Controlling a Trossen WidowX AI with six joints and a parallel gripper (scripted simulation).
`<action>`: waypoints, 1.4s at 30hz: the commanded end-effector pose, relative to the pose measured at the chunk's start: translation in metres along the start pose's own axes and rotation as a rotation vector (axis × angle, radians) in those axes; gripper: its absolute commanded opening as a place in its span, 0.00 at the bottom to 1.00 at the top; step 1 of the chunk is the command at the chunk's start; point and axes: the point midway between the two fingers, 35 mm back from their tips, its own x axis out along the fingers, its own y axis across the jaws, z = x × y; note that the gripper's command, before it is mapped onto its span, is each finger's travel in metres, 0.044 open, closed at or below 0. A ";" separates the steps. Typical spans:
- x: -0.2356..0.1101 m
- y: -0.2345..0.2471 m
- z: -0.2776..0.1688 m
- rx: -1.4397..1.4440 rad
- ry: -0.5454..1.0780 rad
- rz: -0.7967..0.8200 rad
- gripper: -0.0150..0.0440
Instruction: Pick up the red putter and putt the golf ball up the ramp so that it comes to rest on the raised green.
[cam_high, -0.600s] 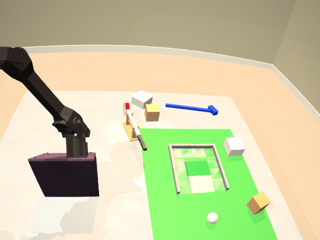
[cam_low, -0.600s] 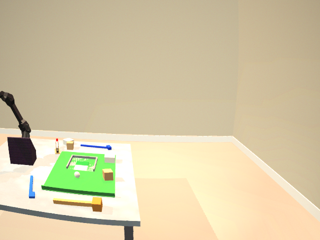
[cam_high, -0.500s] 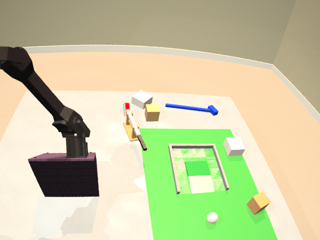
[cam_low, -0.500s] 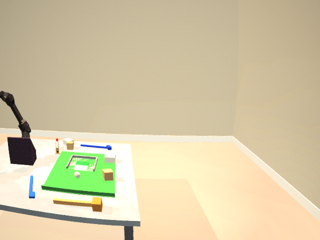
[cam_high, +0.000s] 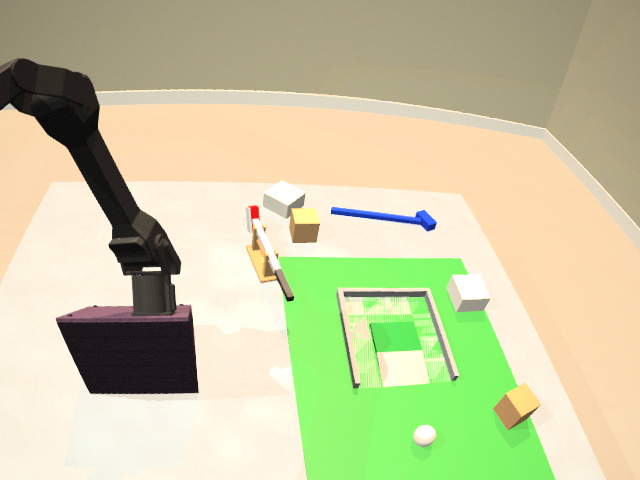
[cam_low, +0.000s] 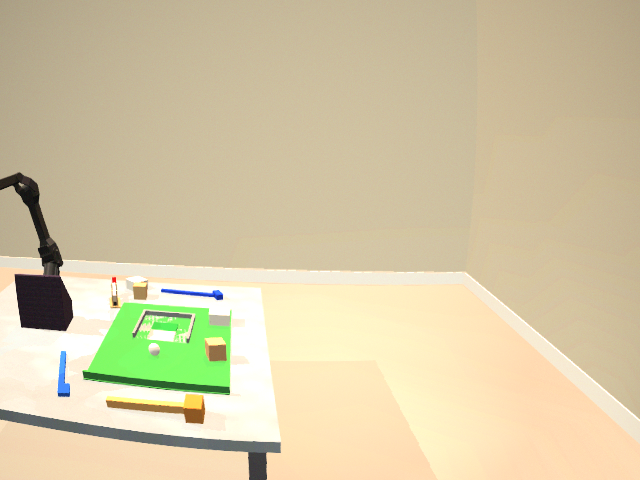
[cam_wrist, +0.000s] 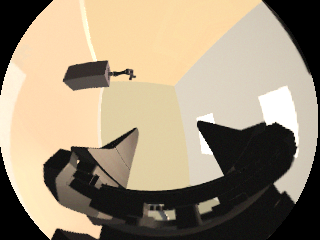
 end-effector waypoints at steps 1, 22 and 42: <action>-0.022 -0.027 0.037 0.006 -0.116 -0.048 1.00; -0.270 -0.168 0.227 -0.039 -0.878 -0.355 1.00; -0.583 -0.147 0.282 -0.182 -1.674 -0.403 1.00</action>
